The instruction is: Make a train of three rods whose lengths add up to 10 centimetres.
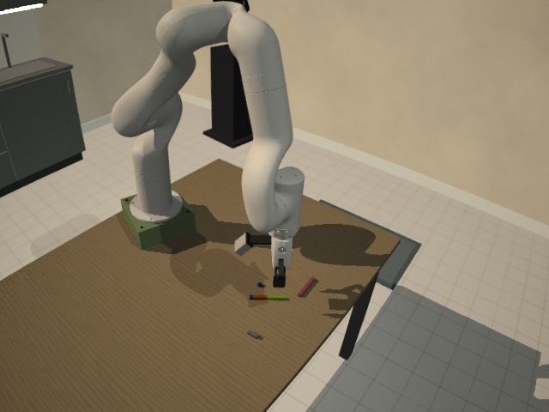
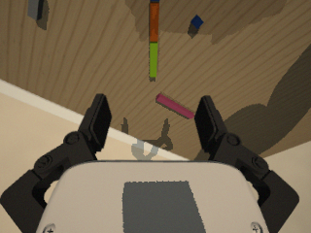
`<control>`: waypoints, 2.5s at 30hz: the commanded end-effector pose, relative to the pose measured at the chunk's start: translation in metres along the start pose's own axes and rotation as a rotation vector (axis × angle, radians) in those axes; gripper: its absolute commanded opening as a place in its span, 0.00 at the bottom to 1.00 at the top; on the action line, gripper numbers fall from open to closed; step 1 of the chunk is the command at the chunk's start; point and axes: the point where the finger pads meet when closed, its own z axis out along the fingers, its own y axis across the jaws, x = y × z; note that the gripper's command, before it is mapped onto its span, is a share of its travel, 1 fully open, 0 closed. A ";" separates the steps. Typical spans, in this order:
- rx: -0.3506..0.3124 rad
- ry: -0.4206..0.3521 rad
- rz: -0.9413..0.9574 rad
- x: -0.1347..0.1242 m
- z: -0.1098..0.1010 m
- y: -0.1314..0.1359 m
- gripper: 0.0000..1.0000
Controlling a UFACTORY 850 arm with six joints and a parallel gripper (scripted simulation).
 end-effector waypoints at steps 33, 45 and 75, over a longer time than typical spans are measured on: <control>0.001 -0.002 0.000 -0.001 -0.080 0.000 1.00; 0.001 -0.002 0.000 -0.001 -0.088 0.000 1.00; 0.001 -0.002 0.000 -0.001 -0.088 0.000 1.00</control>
